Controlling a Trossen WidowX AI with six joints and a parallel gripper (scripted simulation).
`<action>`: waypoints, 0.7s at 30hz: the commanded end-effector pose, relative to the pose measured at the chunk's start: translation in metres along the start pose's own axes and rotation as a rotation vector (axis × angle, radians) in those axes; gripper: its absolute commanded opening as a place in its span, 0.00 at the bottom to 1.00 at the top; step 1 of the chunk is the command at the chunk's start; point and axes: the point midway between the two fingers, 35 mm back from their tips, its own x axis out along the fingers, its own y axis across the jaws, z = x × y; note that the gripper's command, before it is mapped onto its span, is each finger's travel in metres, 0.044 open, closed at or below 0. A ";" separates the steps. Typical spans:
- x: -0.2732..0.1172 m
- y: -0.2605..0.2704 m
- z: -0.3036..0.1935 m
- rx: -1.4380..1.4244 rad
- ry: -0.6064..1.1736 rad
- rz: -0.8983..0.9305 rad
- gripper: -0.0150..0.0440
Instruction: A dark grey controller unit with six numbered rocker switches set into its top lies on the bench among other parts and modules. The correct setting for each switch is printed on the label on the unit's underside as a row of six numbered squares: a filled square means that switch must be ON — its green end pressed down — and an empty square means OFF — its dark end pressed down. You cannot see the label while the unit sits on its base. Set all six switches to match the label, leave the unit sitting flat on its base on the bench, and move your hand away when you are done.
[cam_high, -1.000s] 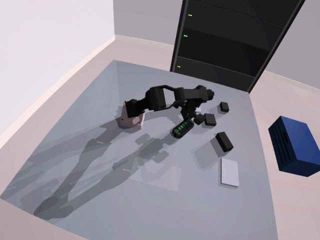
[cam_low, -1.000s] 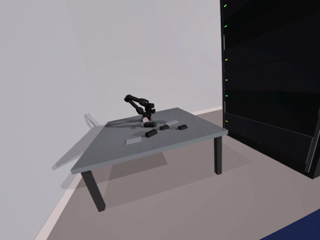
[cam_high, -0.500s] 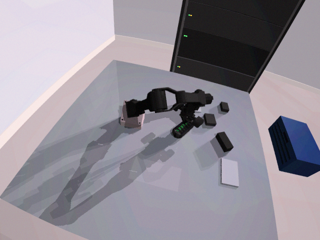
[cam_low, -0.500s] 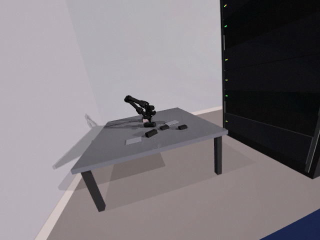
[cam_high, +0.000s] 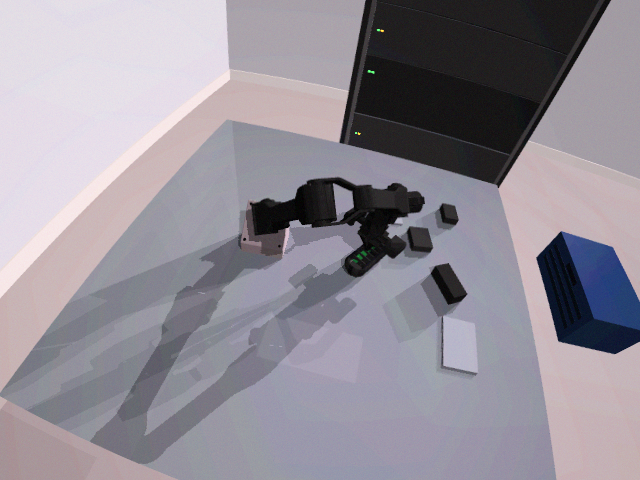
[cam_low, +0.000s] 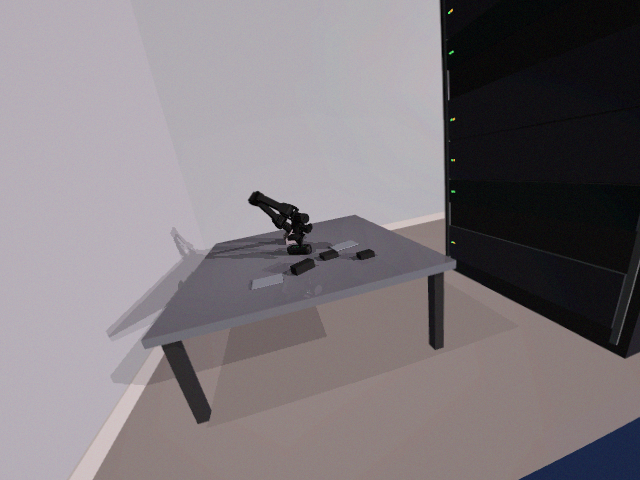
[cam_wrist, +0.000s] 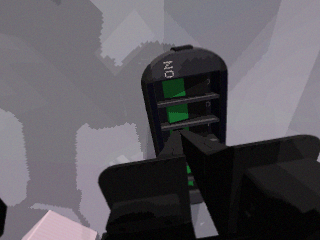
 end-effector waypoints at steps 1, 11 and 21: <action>0.001 0.000 0.000 -0.007 0.006 -0.003 0.25; -0.041 0.000 0.000 -0.007 0.004 -0.002 0.25; -0.047 -0.009 -0.011 -0.012 0.005 -0.002 0.25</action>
